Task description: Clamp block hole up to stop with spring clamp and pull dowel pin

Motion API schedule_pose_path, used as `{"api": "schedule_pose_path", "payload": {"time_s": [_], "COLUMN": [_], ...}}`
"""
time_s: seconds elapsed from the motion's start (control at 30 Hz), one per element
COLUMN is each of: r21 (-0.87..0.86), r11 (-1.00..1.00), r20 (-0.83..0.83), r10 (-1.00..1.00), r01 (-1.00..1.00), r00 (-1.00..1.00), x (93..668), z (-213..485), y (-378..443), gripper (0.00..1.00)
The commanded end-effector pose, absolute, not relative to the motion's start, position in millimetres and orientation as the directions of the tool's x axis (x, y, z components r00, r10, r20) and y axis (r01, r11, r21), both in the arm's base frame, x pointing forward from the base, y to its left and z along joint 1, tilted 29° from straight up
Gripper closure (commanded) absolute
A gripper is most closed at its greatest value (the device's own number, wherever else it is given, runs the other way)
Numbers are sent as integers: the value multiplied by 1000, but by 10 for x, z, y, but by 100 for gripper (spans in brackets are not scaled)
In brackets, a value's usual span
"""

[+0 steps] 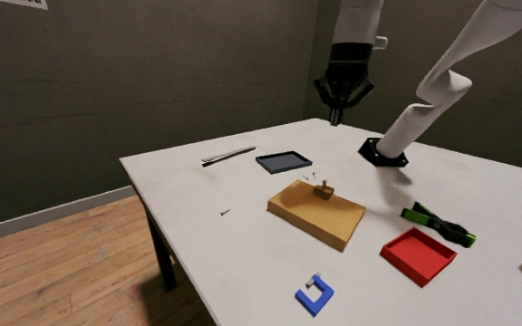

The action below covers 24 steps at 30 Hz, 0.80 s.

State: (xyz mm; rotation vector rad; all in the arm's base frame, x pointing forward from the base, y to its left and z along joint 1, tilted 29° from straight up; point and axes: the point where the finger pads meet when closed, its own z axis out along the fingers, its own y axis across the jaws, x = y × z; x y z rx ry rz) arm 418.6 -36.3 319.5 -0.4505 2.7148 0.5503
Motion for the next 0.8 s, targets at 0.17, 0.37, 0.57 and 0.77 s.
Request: {"api": "schedule_pose_path", "payload": {"time_s": [0.17, 0.37, 0.57, 0.77], "r21": [313, 315, 315, 316], "r11": [881, 882, 882, 883], "r20": [-375, -370, -369, -367], "r10": [-229, -226, -225, -224], "r01": [-355, -351, -349, -347], "r00": [-898, -901, -902, -903], "x": [4152, 4123, 4116, 4102], "z": [3194, 3191, 3193, 3194], "y": [-379, -373, -372, -371], "gripper": [90, 90, 90, 90]}}
